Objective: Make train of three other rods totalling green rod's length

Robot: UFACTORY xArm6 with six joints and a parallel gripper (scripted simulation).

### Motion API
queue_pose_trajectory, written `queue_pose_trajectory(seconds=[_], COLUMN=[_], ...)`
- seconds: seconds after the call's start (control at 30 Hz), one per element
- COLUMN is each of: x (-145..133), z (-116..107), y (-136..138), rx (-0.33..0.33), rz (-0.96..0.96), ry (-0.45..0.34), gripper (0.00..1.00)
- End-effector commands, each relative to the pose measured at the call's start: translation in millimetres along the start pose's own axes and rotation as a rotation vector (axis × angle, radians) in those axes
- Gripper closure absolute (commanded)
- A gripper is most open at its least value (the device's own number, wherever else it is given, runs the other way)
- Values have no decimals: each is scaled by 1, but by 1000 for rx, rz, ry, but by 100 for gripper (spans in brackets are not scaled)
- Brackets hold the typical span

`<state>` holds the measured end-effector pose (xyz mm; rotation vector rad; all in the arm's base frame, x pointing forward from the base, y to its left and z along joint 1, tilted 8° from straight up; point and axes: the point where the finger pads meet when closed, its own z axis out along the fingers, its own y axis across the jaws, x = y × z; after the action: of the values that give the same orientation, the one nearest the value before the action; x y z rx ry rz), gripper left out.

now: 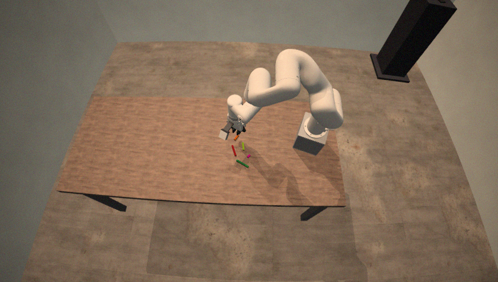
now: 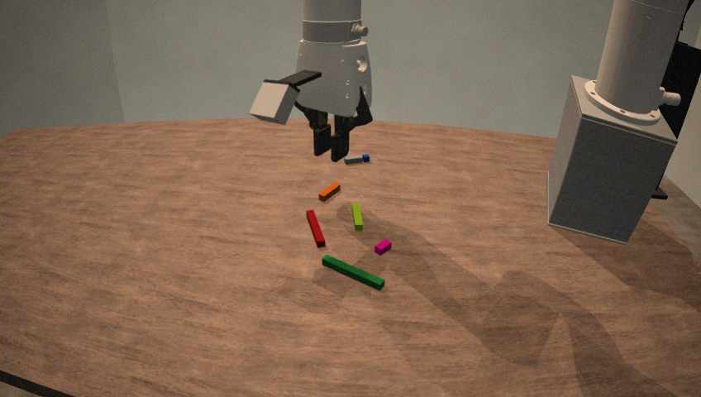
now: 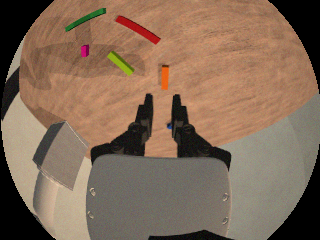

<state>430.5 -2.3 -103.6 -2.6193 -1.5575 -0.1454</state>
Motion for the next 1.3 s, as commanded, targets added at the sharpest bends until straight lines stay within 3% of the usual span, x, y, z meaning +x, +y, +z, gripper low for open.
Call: queue_pose_trajectory(seconds=[0.0, 0.63, 1.27], x=[1, 1, 1], z=[-1, 1, 19], y=[1, 1, 2], rx=[-3, -3, -3], rz=[0, 0, 0], ry=[1, 1, 1], gripper=[76, 76, 76])
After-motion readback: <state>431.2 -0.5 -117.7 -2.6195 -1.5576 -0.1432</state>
